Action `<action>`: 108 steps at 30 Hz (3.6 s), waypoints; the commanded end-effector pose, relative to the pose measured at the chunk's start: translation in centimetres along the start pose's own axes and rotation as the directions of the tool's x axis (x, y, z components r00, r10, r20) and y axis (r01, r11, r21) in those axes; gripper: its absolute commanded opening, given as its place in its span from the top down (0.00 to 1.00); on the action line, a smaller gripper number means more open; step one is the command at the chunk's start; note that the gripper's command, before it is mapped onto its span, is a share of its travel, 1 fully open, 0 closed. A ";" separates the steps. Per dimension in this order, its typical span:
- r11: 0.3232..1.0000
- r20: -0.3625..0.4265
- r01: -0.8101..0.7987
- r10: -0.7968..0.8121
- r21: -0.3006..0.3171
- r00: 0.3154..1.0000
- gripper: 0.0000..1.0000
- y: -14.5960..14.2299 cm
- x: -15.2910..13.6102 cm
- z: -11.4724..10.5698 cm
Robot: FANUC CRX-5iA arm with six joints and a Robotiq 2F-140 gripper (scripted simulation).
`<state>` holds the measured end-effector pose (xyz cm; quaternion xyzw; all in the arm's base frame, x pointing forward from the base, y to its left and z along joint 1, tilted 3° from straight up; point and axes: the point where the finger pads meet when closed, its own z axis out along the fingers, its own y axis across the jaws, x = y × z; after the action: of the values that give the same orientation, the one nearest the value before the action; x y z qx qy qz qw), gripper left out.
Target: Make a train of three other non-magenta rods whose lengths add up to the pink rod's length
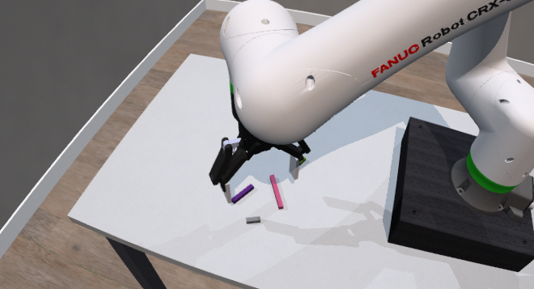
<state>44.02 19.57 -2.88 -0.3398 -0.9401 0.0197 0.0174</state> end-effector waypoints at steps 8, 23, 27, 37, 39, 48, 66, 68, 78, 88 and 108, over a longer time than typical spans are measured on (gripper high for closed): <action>0.999 -0.009 0.048 -0.048 -0.001 0.999 0.00 0.1 0.0 0.0; 0.999 -0.009 0.048 -0.048 -0.001 0.999 0.00 0.1 0.0 0.0; 0.999 -0.009 0.048 -0.048 -0.001 0.999 0.00 0.1 0.0 0.0; 0.999 -0.009 0.048 -0.048 -0.001 0.999 0.00 0.1 0.0 0.0; 0.999 -0.009 0.048 -0.048 -0.001 0.999 0.00 0.1 0.0 0.0; 0.999 -0.009 0.048 -0.048 -0.001 0.999 0.00 0.1 0.0 0.0; 0.999 -0.009 0.048 -0.048 -0.001 0.999 0.00 0.1 0.0 0.0; 0.999 -0.009 0.048 -0.048 -0.001 0.999 0.00 0.1 0.0 0.0; 0.999 -0.009 0.048 -0.048 -0.001 0.999 0.00 0.1 0.0 0.0; 0.999 -0.009 0.044 -0.044 -0.001 0.999 0.00 0.1 0.0 0.0; 0.863 -0.008 -0.505 0.505 0.004 0.863 0.00 0.7 -0.5 0.0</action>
<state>44.61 19.77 -2.92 -0.5189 -0.8543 0.0194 0.0225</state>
